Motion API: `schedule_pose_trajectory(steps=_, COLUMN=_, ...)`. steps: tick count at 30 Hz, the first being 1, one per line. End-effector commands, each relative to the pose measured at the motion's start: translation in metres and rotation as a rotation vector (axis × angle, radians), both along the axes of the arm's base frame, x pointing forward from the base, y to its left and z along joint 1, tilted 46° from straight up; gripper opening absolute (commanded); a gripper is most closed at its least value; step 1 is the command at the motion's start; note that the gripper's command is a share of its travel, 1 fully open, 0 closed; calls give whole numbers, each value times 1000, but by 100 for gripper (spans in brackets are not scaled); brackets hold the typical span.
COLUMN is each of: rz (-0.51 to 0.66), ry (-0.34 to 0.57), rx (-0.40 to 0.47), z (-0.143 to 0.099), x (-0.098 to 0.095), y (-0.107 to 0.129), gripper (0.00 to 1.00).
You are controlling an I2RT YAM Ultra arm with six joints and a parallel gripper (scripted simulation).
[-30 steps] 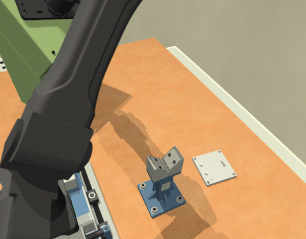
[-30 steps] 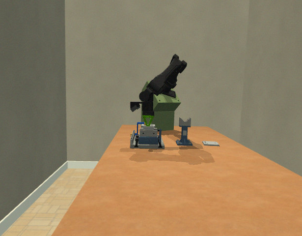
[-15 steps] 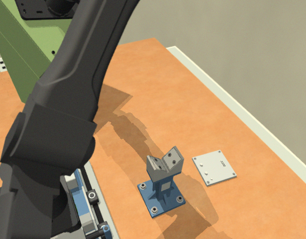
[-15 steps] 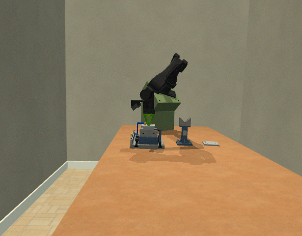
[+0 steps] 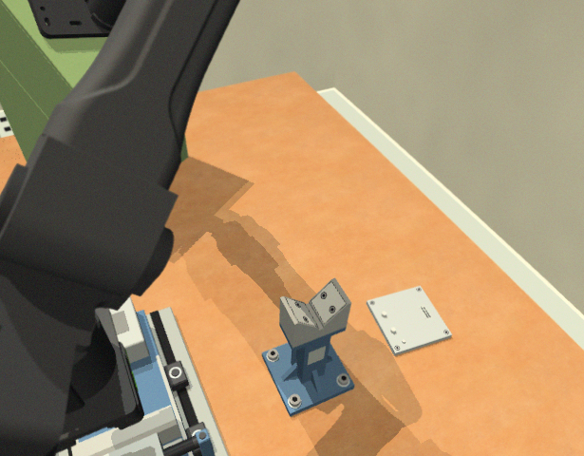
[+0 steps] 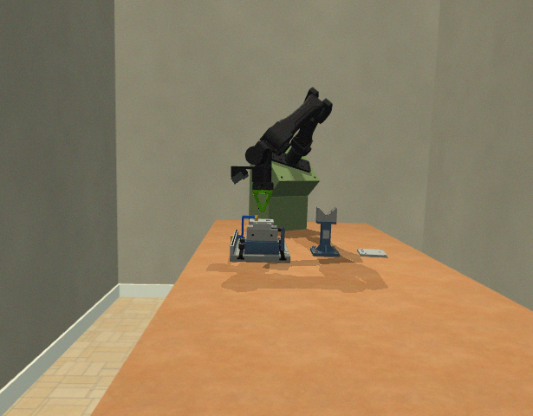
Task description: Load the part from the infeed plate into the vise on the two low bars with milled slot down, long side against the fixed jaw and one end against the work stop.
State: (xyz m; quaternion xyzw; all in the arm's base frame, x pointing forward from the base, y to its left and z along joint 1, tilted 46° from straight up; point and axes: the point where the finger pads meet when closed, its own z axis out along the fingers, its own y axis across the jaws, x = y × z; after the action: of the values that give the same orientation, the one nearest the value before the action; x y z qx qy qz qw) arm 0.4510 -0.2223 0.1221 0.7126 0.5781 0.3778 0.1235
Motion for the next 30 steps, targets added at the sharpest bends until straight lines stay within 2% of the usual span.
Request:
schedule_pose_trajectory(steps=1, rz=-18, ry=-21, rx=-23, z=22, x=-11, y=-15, gripper=0)
schedule_pose_trajectory(steps=8, rz=-19, ry=-19, rx=-25, z=27, x=-17, y=-17, gripper=0)
schedule_pose_trajectory(steps=14, rz=-21, ry=-7, rx=-18, z=23, x=-19, y=-17, gripper=0)
schedule_pose_trajectory(steps=30, rz=-21, ry=-10, rx=-20, z=24, x=-19, y=-17, gripper=0)
